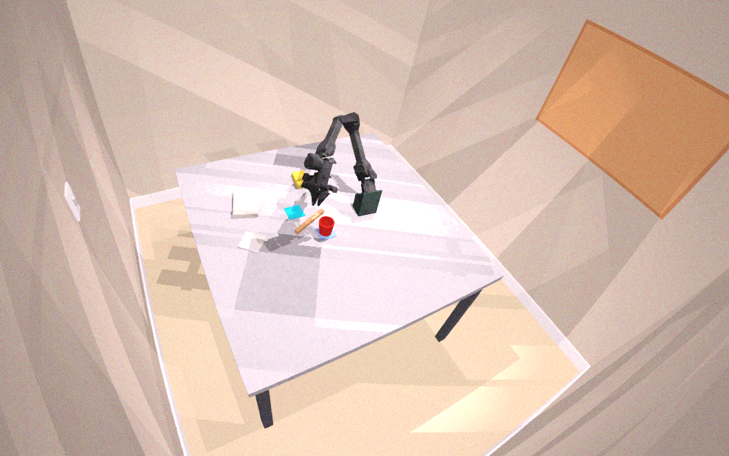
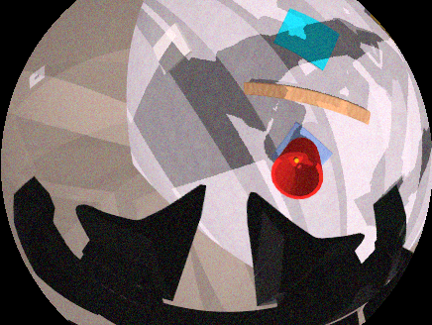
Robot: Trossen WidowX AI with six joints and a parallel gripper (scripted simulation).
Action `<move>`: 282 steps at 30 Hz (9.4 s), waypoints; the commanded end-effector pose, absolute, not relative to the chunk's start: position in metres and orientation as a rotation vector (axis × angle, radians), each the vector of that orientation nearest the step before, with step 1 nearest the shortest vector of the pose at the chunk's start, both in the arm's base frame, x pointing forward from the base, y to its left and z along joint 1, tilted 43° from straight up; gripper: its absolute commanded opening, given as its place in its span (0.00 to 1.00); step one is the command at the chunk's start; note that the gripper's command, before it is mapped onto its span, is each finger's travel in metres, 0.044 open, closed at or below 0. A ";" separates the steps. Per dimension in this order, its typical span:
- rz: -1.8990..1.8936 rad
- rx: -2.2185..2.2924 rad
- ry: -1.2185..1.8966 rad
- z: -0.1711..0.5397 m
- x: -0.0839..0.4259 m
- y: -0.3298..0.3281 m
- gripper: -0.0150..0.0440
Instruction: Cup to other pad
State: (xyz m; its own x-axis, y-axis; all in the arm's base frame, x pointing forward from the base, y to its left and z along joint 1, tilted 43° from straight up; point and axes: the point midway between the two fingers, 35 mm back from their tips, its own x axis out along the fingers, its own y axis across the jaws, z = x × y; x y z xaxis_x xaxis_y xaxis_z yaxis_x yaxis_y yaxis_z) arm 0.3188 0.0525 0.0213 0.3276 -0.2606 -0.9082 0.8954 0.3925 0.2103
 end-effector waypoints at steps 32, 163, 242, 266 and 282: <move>-1.550 0.658 0.671 -0.069 0.238 0.024 0.50; -1.551 0.654 0.665 0.001 0.286 -0.050 0.25; -1.552 0.658 0.656 0.023 0.316 -0.140 0.43; -1.551 0.656 0.659 0.041 0.319 -0.122 0.47; -1.552 0.652 0.660 0.060 0.321 -0.105 0.47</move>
State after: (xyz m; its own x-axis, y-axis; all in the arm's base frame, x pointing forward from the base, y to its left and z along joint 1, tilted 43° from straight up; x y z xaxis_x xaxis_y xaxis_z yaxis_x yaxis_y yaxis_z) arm 0.3210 -0.1080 0.0571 -0.0742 -0.6730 -0.7359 0.9970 -0.0666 -0.0397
